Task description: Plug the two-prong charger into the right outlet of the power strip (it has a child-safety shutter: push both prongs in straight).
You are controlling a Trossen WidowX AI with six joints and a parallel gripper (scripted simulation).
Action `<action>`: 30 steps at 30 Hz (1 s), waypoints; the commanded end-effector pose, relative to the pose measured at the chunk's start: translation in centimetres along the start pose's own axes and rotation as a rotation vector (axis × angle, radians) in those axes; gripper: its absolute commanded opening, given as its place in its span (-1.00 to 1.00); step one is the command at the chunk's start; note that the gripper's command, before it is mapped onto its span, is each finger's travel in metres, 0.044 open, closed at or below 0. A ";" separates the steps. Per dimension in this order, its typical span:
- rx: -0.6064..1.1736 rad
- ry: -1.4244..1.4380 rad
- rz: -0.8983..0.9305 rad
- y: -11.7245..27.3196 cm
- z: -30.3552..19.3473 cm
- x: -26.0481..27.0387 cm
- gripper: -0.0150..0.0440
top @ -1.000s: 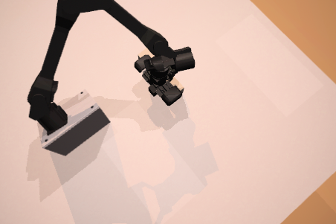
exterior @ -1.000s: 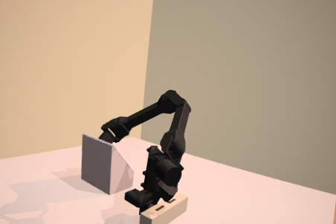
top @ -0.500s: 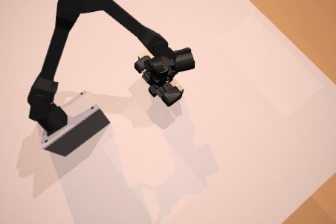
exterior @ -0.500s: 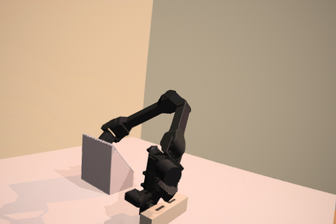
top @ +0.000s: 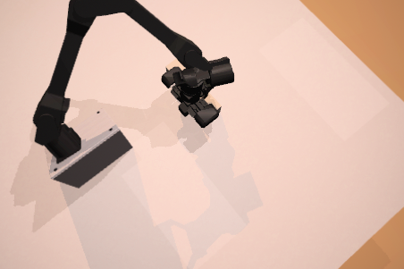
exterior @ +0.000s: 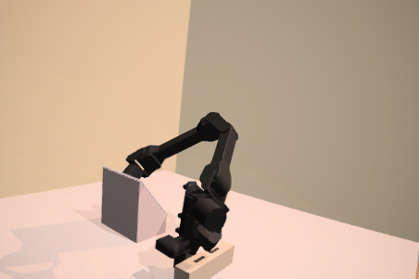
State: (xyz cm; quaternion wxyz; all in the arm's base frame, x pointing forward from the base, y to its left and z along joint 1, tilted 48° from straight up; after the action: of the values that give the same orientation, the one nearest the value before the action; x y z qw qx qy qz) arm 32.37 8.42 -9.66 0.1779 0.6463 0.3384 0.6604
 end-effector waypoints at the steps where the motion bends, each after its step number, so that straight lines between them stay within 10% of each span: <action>1: 0.000 0.000 0.000 0.0 0.0 0.0 -0.49; 9: 0.000 0.000 0.000 0.0 0.0 0.0 -0.49; 25: 0.000 0.000 0.000 0.0 0.0 0.0 0.93; 30: -0.001 0.001 0.000 0.0 -0.1 0.0 1.00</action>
State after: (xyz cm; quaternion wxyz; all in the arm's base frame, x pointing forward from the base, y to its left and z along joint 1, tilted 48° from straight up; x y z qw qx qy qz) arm 32.36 8.40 -9.68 0.1782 0.6461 0.3394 0.6600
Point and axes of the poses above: the point midway between the two fingers, 35 mm back from their tips, its own y axis back along the fingers, its own x axis across the jaws, z = x × y, the point moved 1 cm from there along y, back along the fingers, and after that the axes turned 3 degrees about -y, right-handed, at the moved point
